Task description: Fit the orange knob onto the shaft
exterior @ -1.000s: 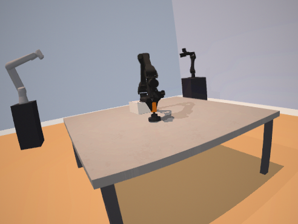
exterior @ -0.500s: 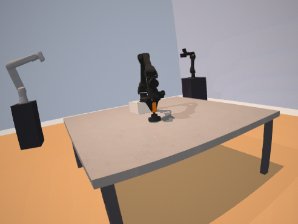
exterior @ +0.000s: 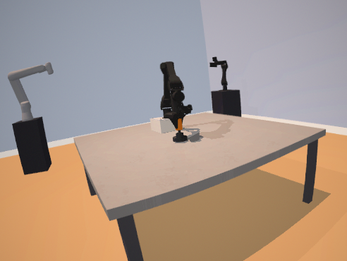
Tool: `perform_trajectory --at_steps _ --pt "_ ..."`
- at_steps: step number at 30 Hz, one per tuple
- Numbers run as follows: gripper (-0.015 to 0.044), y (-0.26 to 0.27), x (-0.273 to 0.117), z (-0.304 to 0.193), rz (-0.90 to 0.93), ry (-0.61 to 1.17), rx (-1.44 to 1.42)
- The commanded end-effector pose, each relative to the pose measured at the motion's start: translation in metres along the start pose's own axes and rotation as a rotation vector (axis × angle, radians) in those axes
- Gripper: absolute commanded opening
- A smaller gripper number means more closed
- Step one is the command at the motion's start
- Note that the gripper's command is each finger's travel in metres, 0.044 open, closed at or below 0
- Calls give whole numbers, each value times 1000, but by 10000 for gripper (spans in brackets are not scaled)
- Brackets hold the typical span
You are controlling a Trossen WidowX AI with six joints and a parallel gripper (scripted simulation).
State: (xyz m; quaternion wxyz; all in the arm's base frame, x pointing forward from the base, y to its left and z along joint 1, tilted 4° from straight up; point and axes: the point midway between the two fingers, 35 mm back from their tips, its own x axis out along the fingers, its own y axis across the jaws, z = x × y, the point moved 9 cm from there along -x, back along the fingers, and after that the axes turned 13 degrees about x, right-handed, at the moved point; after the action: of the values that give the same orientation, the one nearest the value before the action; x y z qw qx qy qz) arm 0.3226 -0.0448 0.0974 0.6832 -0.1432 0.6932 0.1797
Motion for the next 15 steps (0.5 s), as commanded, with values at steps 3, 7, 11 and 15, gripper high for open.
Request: perform_trajectory --at_steps 3,7,11,15 --pt "0 -1 2 0 -4 0 -41" --pt "0 -1 4 1 -4 0 -41" --pt "0 -1 5 1 -4 0 -41" --pt "0 -1 4 1 -4 0 -41"
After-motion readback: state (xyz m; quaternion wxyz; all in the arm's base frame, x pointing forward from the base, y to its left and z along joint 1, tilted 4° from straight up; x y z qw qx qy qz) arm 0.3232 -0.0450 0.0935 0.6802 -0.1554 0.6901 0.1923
